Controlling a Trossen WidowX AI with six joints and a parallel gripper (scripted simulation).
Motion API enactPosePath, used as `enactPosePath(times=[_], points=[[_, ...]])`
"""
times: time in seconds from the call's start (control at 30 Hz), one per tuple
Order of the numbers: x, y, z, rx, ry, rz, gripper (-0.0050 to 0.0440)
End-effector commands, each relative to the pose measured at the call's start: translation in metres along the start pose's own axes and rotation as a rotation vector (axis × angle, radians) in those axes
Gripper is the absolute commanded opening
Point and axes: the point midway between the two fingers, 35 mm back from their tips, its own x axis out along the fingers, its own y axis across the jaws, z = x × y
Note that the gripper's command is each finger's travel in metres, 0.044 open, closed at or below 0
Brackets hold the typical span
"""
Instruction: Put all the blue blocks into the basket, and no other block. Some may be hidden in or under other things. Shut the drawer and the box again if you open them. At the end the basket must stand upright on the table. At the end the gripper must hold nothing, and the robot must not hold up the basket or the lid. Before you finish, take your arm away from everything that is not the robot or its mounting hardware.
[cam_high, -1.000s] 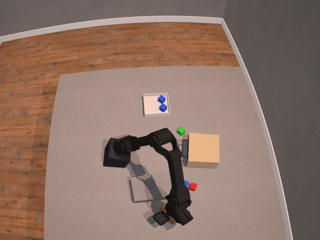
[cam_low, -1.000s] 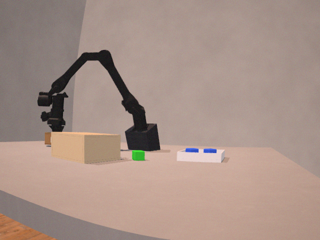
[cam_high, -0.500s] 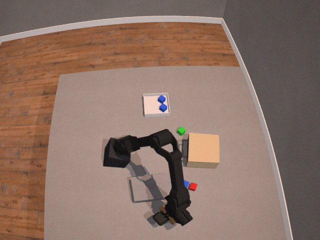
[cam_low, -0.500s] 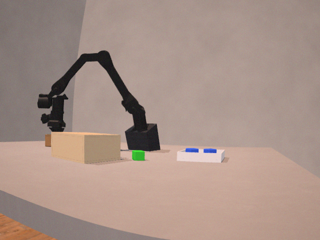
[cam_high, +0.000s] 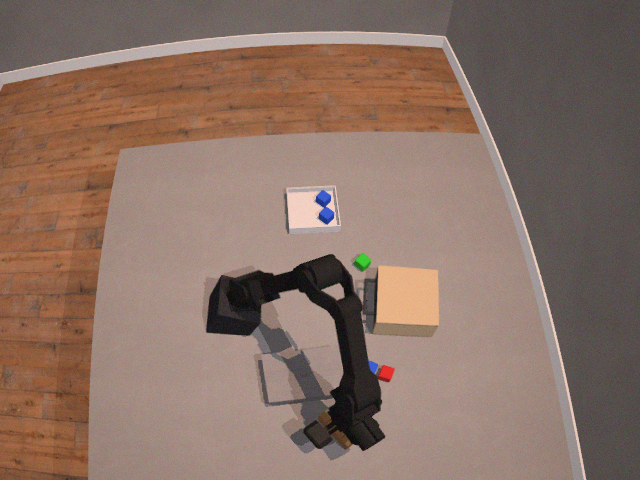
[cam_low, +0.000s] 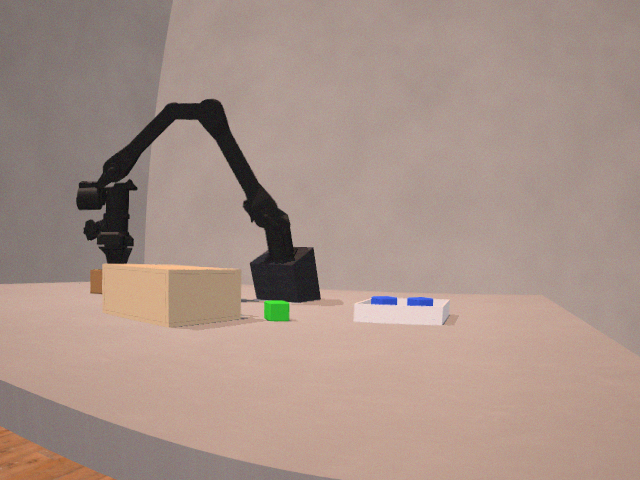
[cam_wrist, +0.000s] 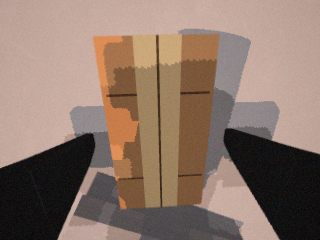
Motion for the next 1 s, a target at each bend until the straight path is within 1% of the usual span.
enactPosePath(times=[0.0, 0.27, 0.33, 0.4, 0.67, 0.7, 0.73, 0.83, 0.9, 0.93, 0.97], points=[[-0.033, 0.0, 0.004, -0.008, -0.028, -0.004, 0.044], [-0.086, 0.001, 0.003, -0.008, -0.028, -0.004, 0.044], [-0.086, 0.001, 0.003, -0.008, -0.028, -0.004, 0.044], [-0.098, 0.001, 0.003, -0.008, -0.028, -0.004, 0.044], [-0.098, 0.001, 0.003, -0.008, -0.028, -0.004, 0.044], [-0.098, 0.01, -0.002, -0.075, -0.028, -0.005, 0.0265], [-0.097, 0.019, -0.004, -0.141, -0.028, -0.006, 0.0265], [-0.097, 0.048, -0.012, -0.145, -0.028, -0.006, 0.0265], [-0.097, 0.048, -0.012, -0.145, -0.028, -0.006, 0.0265], [-0.097, 0.058, -0.016, -0.212, -0.028, -0.007, 0.0265], [-0.097, 0.067, -0.02, -0.214, -0.028, -0.007, 0.0265]])
